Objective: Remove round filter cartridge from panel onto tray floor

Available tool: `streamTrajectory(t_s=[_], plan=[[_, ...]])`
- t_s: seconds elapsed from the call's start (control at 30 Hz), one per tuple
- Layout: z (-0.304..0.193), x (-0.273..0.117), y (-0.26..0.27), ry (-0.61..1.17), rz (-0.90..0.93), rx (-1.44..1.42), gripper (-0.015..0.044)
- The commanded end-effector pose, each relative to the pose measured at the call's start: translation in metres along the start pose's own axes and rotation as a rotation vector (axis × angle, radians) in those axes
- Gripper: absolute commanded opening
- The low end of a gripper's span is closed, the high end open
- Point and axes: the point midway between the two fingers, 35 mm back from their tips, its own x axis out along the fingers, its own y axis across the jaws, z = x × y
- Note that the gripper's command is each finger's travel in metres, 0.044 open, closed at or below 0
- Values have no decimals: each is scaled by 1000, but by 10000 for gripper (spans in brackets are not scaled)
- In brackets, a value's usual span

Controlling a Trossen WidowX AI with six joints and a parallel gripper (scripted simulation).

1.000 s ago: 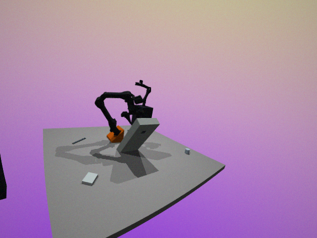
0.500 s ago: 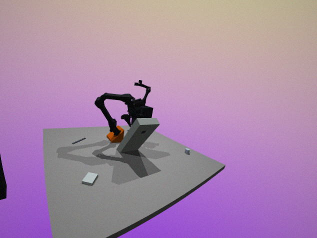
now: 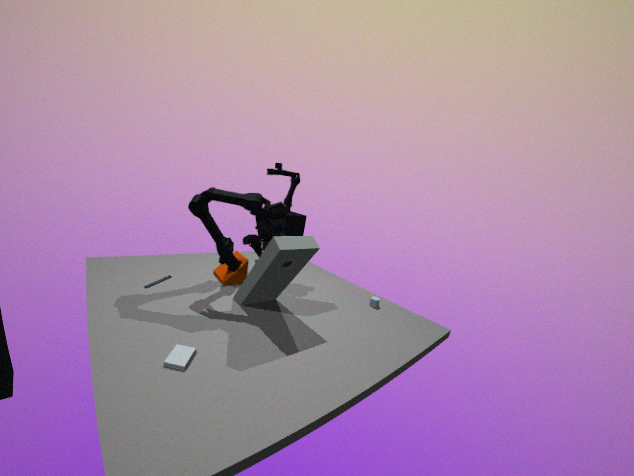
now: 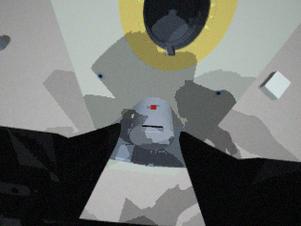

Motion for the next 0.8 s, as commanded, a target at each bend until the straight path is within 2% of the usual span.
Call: streamTrajectory(t_s=[0.0,0.13,0.2,0.53,0.77], plan=[[0,6,-1,-3,-5,-3,305],[0,12,-2,-4,-6,-3,305],[0,8,-1,0,-2,0,252],[0,8,-1,0,-2,0,186],[8,4,-1,0,-2,-1,2]])
